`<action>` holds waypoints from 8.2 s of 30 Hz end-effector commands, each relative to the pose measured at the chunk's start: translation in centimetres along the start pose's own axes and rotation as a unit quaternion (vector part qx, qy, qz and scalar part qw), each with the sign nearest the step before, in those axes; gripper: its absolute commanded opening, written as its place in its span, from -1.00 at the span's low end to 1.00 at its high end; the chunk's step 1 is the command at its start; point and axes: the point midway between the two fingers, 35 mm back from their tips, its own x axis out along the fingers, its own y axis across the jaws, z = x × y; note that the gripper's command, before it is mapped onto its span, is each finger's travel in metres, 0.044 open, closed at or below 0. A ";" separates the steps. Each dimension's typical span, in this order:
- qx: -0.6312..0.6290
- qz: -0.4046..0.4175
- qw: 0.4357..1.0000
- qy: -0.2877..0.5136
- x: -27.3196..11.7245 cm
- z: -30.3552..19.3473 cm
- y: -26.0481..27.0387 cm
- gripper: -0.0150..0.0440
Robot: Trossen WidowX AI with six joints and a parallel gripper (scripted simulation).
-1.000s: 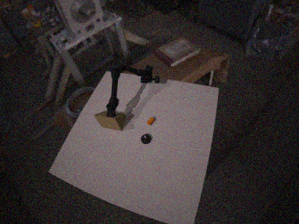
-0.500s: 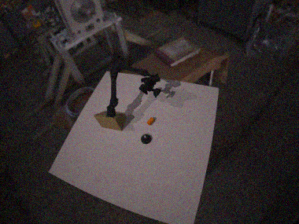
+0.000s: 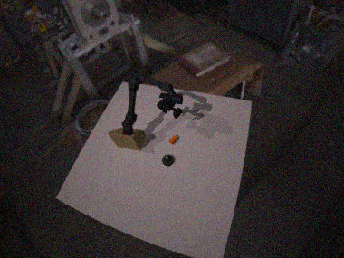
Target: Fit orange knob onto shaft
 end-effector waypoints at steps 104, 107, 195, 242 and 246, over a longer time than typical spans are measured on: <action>0.127 0.010 0.992 0.000 15.8 -8.6 -5.4 0.12; 0.179 0.010 0.984 0.000 15.8 -8.6 -5.4 0.12; 0.963 0.004 0.270 0.009 15.8 -8.6 -5.4 0.12; 1.000 0.002 -0.010 0.009 17.0 -8.4 -5.4 0.39; 1.000 0.002 -0.010 0.009 17.0 -8.4 -5.4 0.39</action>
